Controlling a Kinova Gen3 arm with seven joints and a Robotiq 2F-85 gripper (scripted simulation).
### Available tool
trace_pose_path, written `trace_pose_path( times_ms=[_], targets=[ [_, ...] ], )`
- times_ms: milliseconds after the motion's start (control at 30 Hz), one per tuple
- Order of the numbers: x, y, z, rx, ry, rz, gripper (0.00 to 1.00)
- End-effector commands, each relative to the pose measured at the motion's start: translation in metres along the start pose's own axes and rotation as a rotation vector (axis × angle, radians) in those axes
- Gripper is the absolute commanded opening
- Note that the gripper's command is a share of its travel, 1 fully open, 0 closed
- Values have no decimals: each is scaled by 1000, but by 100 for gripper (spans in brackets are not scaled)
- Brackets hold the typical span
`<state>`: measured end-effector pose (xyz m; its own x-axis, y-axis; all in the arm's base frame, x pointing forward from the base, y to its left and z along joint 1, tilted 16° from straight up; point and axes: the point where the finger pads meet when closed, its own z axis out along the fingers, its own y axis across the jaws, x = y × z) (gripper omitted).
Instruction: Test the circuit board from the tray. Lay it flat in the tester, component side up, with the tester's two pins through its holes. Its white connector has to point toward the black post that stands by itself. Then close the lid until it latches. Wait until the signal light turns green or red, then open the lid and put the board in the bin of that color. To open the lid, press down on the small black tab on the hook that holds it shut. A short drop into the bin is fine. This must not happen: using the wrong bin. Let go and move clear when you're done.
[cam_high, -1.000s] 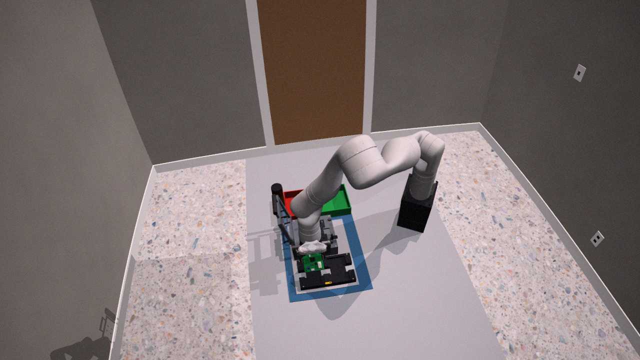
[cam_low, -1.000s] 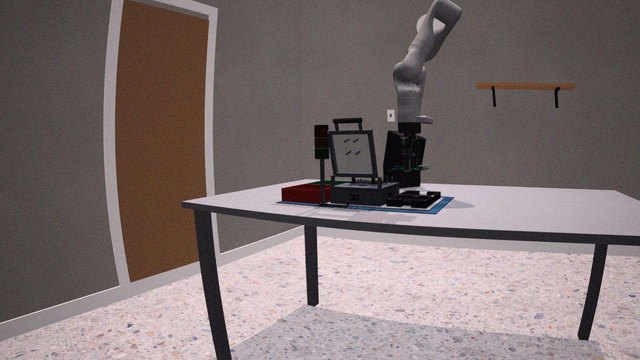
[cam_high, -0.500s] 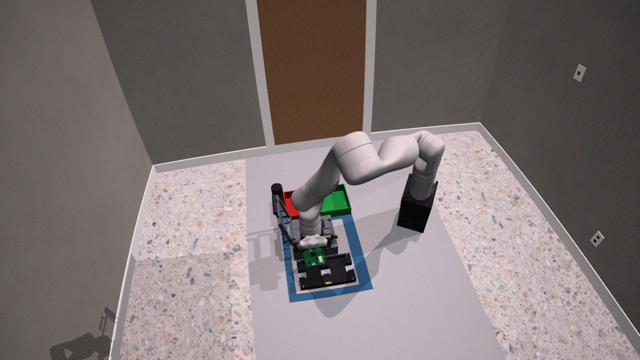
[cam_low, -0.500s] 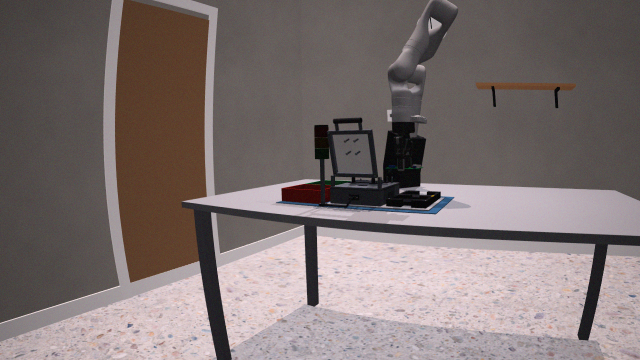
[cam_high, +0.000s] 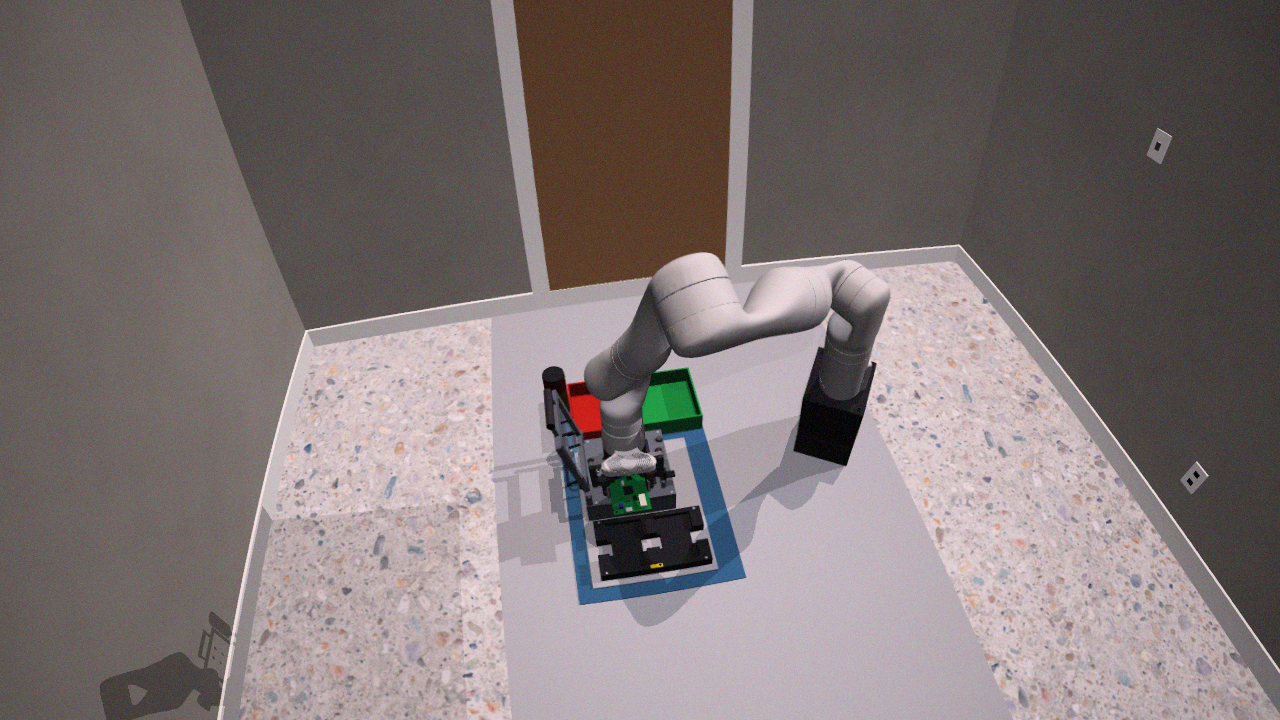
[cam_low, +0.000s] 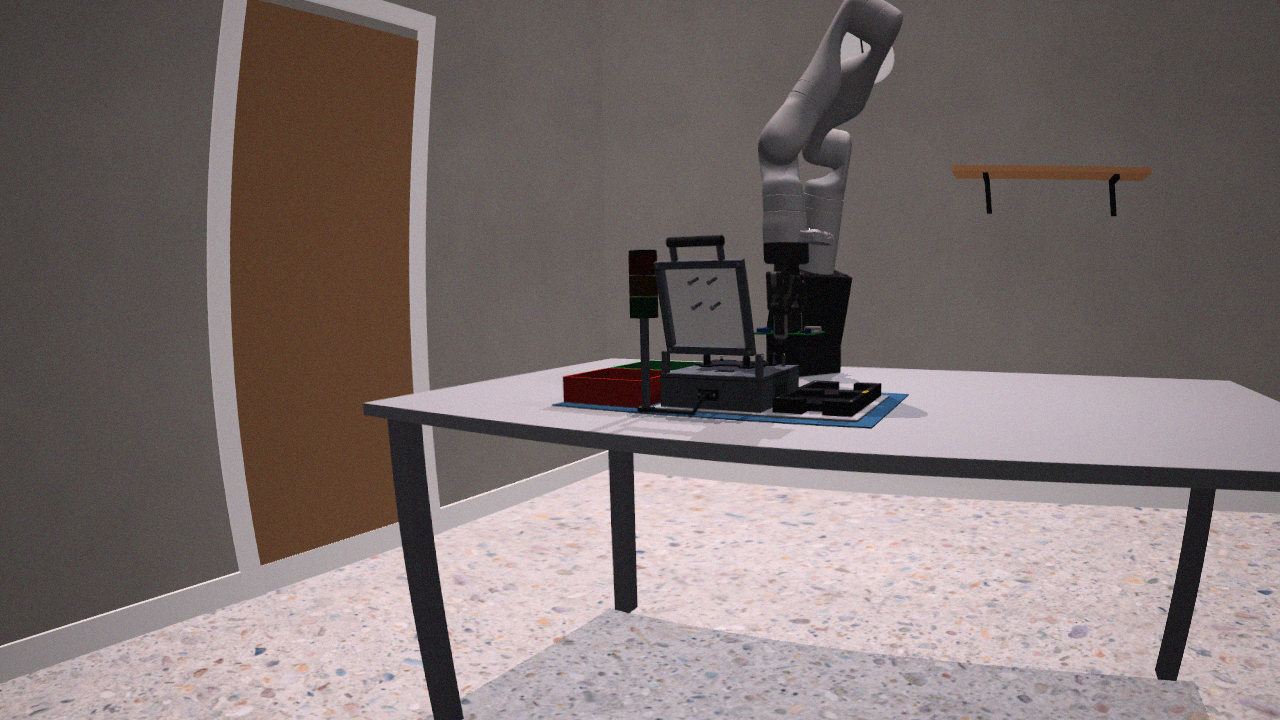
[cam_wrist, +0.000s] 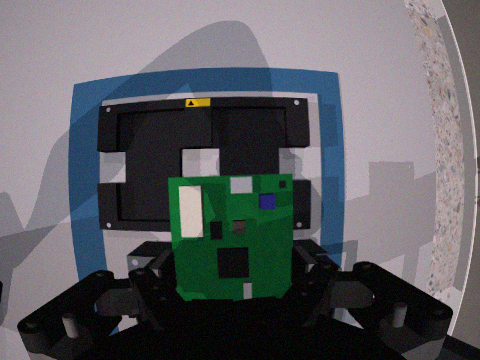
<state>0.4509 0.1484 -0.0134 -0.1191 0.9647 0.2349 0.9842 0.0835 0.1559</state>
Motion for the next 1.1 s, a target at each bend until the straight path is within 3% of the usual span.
trace_pose_path(
  times_ms=[0,733,1067],
  targets=[
    [-15,-2,-2,-1,-3,17,77],
    [-78,-18,-7,-1,-3,17,77],
    [-93,-22,-8,-1,-3,17,77]
  ],
)
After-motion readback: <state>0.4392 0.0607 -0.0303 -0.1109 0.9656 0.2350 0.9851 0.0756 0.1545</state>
